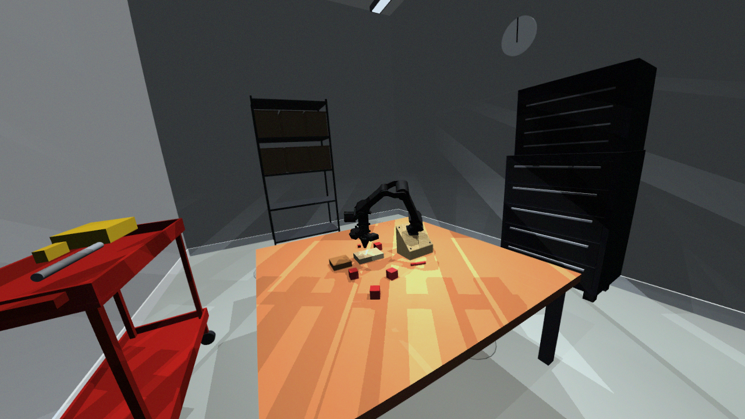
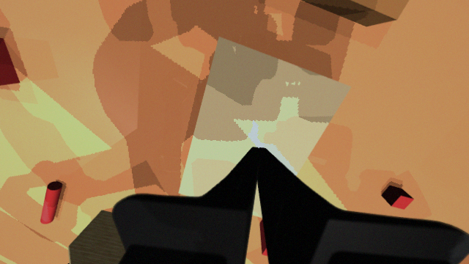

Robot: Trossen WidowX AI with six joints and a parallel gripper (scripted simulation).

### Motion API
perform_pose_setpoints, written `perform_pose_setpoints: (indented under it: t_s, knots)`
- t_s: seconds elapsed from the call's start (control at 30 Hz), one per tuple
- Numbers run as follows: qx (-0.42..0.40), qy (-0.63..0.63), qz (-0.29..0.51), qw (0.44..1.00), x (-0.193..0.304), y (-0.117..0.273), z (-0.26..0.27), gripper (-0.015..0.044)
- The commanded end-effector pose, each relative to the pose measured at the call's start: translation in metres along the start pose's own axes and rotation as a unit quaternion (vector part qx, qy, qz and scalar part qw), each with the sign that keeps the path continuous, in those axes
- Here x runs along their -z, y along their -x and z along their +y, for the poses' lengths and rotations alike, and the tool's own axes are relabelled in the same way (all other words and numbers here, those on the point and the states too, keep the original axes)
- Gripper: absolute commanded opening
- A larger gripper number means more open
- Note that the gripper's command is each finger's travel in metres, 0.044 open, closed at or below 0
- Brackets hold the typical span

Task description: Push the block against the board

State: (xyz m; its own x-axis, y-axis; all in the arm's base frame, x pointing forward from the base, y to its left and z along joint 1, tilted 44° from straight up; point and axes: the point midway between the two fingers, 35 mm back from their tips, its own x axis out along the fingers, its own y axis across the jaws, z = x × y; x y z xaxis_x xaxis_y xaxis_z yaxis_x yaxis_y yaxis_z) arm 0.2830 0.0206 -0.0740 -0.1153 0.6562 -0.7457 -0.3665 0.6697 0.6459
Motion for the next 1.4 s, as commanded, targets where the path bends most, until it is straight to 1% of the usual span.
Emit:
perform_pose_setpoints:
  t_s: [0.0, 0.23, 0.5, 0.73, 1.0, 1.27, 1.3, 1.37]
  knots:
    - [-0.003, 0.079, 0.000, 0.997, -0.001, -0.001, 0.011, 0.0000]
    - [-0.005, 0.199, 0.000, 0.980, -0.003, -0.002, 0.026, 0.0000]
    - [-0.007, 0.332, -0.001, 0.943, -0.004, -0.003, 0.042, 0.0000]
    - [-0.010, 0.444, -0.002, 0.896, -0.005, -0.003, 0.057, 0.0000]
    - [-0.012, 0.563, -0.005, 0.826, -0.004, -0.005, 0.073, 0.0000]
    - [-0.012, 0.565, -0.005, 0.825, -0.004, -0.007, 0.073, 0.0000]
    - [-0.012, 0.569, -0.005, 0.822, -0.004, -0.014, 0.074, 0.0000]
    - [-0.013, 0.586, -0.006, 0.810, -0.004, -0.041, 0.077, 0.0000]
